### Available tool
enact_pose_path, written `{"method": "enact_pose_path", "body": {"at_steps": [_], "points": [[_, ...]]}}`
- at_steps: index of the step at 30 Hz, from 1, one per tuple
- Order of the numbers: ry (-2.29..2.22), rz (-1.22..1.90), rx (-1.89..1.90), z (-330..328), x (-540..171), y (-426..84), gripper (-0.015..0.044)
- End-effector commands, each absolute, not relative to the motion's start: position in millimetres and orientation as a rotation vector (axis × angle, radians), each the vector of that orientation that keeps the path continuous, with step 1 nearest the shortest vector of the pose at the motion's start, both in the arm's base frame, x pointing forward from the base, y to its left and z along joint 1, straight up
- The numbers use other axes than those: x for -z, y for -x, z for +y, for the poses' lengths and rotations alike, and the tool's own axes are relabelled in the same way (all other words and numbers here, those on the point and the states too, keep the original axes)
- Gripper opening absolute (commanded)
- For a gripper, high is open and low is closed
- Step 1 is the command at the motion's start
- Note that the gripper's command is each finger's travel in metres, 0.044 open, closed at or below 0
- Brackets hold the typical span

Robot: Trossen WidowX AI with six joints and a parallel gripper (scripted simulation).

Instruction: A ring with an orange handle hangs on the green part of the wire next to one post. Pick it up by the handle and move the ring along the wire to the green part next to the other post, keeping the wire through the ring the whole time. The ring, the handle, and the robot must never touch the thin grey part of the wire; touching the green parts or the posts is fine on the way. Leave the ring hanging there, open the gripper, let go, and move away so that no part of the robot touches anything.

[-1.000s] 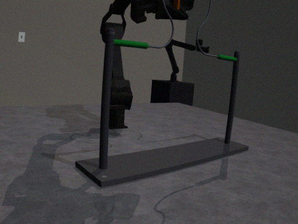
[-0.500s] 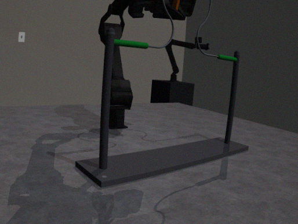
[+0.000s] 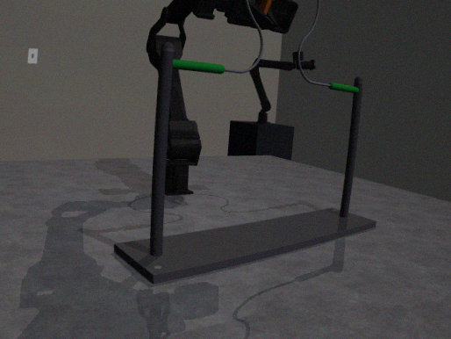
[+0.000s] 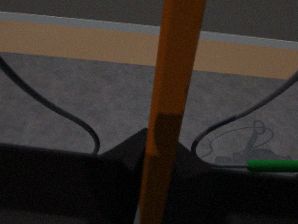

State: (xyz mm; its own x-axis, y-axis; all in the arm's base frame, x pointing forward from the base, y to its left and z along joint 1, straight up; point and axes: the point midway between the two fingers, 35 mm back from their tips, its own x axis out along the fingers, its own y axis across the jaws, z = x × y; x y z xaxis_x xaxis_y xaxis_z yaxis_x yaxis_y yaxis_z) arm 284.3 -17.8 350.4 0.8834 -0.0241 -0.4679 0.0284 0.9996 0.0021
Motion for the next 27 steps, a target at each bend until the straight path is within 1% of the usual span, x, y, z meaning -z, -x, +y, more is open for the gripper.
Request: {"method": "enact_pose_path", "body": {"at_steps": [1, 27], "points": [[0.035, 0.482, 0.039, -19.5, -349.6, -284.3, -0.0150], [0.352, 0.441, 0.122, -31.0, -351.3, -285.2, -0.0150]]}}
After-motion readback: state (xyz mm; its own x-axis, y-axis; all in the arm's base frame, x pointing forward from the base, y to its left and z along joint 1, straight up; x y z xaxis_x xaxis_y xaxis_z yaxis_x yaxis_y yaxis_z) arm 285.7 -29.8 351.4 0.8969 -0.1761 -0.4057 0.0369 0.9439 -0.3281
